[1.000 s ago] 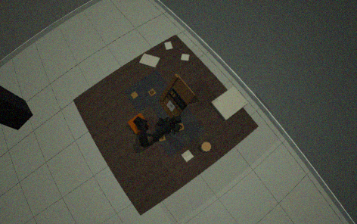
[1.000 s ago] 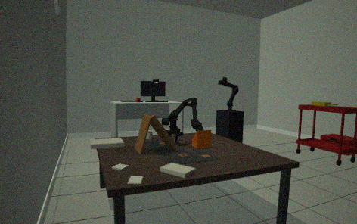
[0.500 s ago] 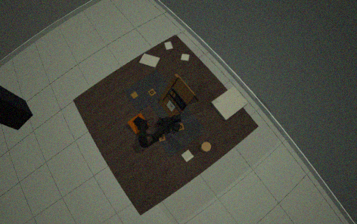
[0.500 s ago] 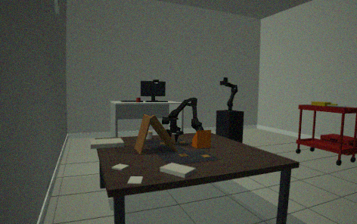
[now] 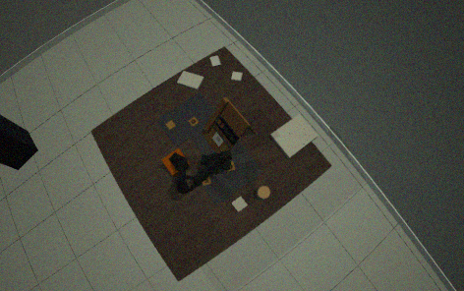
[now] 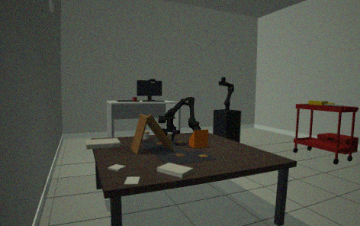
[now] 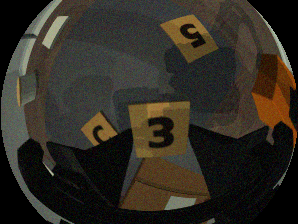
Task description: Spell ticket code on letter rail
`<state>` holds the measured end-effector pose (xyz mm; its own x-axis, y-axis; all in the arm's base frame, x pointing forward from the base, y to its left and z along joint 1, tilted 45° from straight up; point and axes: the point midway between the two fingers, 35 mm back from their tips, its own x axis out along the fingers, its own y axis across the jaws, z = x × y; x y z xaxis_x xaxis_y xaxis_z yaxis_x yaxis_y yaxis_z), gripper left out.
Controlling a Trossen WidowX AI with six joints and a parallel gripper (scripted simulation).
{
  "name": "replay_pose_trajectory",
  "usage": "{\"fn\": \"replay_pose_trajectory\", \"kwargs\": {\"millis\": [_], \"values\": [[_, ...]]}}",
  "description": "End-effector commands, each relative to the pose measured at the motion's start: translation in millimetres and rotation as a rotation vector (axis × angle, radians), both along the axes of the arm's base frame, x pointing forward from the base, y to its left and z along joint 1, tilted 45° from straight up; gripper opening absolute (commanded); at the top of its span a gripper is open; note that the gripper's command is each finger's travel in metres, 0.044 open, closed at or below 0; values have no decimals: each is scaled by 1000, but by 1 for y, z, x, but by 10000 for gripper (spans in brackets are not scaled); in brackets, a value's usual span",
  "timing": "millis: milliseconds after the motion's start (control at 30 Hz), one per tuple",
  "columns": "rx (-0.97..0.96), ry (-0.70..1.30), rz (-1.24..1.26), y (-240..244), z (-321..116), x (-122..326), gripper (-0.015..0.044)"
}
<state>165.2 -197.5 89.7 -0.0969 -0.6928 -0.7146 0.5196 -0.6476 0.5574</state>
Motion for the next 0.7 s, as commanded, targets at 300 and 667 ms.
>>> {"fn": "replay_pose_trajectory", "kwargs": {"millis": [300, 667], "values": [[4, 131, 338, -5, 20, 32, 0], [-49, 260, 633, -9, 40, 59, 0]]}}
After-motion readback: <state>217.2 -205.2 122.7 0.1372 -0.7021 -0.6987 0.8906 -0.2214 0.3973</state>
